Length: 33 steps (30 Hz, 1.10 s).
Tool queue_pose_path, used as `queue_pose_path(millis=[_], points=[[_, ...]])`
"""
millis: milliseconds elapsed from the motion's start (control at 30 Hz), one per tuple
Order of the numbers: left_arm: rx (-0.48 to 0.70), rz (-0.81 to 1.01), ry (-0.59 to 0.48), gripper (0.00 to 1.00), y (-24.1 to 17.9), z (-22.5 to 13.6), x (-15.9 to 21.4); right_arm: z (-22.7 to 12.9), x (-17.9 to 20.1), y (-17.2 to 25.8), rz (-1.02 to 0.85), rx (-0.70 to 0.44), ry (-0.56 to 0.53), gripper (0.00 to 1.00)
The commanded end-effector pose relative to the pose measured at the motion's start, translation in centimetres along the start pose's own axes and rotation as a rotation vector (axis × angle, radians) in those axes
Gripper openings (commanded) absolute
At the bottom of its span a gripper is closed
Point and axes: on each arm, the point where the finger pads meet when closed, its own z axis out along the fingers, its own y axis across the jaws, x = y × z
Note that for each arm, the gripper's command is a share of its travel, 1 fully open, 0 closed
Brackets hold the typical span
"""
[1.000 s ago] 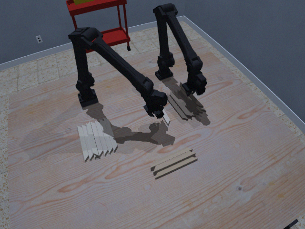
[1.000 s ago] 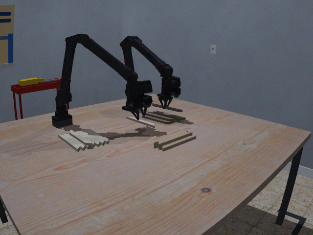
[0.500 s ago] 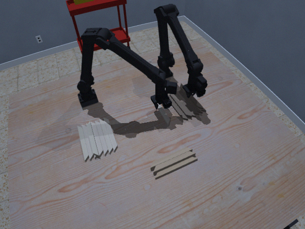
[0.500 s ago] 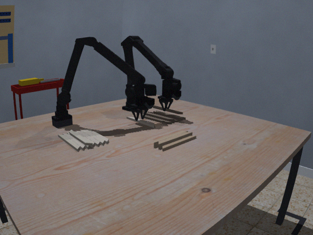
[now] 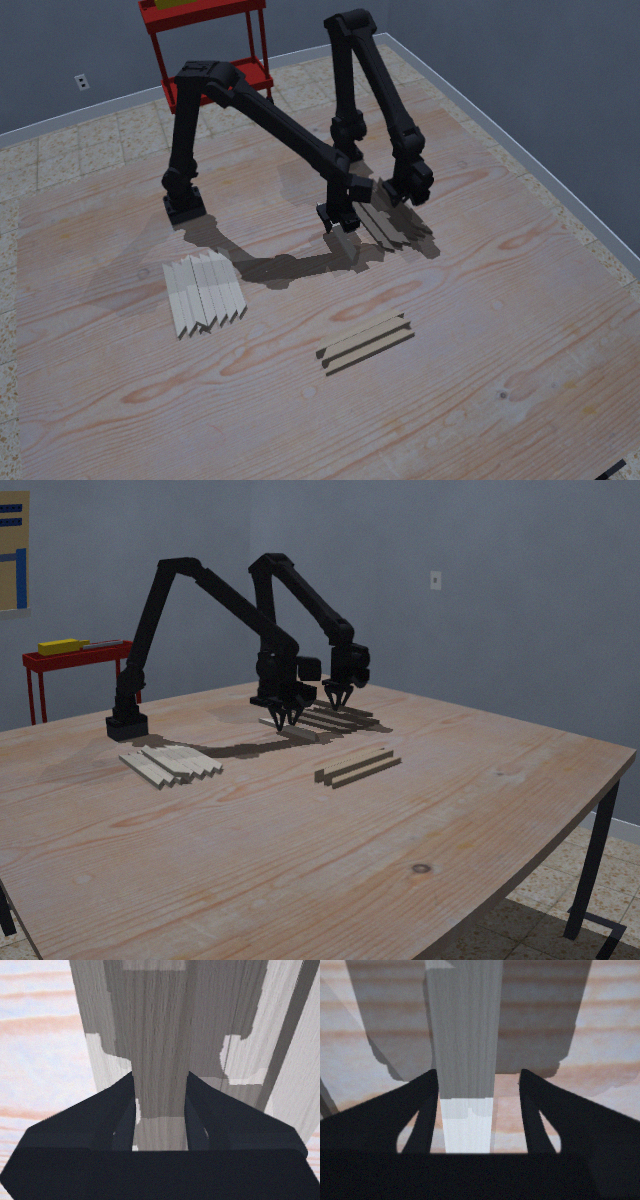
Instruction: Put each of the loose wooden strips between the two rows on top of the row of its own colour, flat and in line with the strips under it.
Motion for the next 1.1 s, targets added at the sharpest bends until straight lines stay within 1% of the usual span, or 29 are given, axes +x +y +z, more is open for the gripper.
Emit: queue_pose_path(millis=[0, 67, 133, 167, 200, 233, 300, 400, 433, 467, 500, 567, 600, 633, 700, 767, 867, 900, 967, 1067], points=[[0.004, -0.004, -0.016, 0.22, 0.6, 0.9, -1.1, -0.8, -2.5, 1.8, 0.029, -0.036, -0.029, 0.50], [0.003, -0.004, -0.029, 0.22, 0.5, -0.1, -2.4, -0.7, -2.6, 1.8, 0.029, -0.032, -0.026, 0.50], [0.002, -0.004, -0.045, 0.22, 0.4, -0.4, -3.3, -0.7, -2.6, 2.0, 0.026, -0.028, -0.024, 0.50], [0.002, -0.004, -0.049, 0.22, 0.4, -0.3, -3.5, -0.3, -2.1, 1.6, 0.022, -0.019, -0.017, 0.42], [0.002, -0.004, -0.049, 0.22, 0.4, -0.1, -3.6, -0.5, -1.7, 1.5, 0.018, -0.022, -0.019, 0.37], [0.002, -0.004, -0.048, 0.22, 0.4, 0.1, -3.7, -1.0, -1.8, 1.7, 0.018, -0.033, -0.027, 0.34], [0.003, -0.004, -0.027, 0.22, 0.5, 1.3, -2.7, -1.0, -1.7, 1.6, 0.018, -0.032, -0.027, 0.29], [0.003, -0.008, -0.030, 0.22, 0.5, 1.1, -2.3, -1.0, -1.7, 1.5, 0.018, -0.033, -0.027, 0.20], [0.001, -0.004, -0.034, 0.33, 0.3, 0.8, -2.3, -0.9, -1.6, 1.4, 0.018, -0.033, -0.028, 0.17], [0.001, -0.004, -0.034, 0.40, 0.3, 0.8, -2.3, -0.9, -1.6, 1.4, 0.018, -0.033, -0.027, 0.15], [0.001, -0.004, -0.034, 0.40, 0.3, 0.8, -2.3, -1.0, -1.5, 1.3, 0.018, -0.036, -0.029, 0.12], [0.001, -0.004, -0.034, 0.40, 0.3, 0.8, -2.3, -1.0, -1.5, 1.3, 0.018, -0.036, -0.029, 0.12], [0.001, -0.004, -0.034, 0.40, 0.3, 0.8, -2.3, -1.2, -1.5, 1.3, 0.018, -0.040, -0.032, 0.00], [0.002, -0.008, -0.039, 0.52, 0.2, 0.6, -2.1, -1.4, -1.5, 1.3, 0.018, -0.043, -0.034, 0.00], [0.002, -0.008, -0.067, 0.53, 0.0, -0.5, -2.2, -1.8, -1.6, 1.4, 0.018, -0.045, -0.036, 0.22], [0.001, -0.009, -0.102, 0.53, -0.1, -2.0, -3.4, -3.4, -2.0, 2.0, 0.018, -0.059, -0.045, 0.22], [0.001, -0.009, -0.112, 0.53, -0.1, -2.9, -3.6, -5.7, -1.9, 1.9, 0.018, -0.059, -0.045, 0.22], [0.001, -0.008, -0.113, 0.53, -0.1, -3.3, -3.6, -6.4, -2.2, 1.6, 0.023, -0.059, -0.046, 0.22], [0.000, -0.006, -0.113, 0.53, -0.1, -4.2, -3.6, -6.5, -1.9, -0.5, 0.023, -0.042, -0.034, 0.22], [0.000, -0.001, -0.115, 0.87, -0.2, -5.2, -3.6, -6.1, -1.6, -3.2, 0.018, -0.030, -0.026, 0.22]])
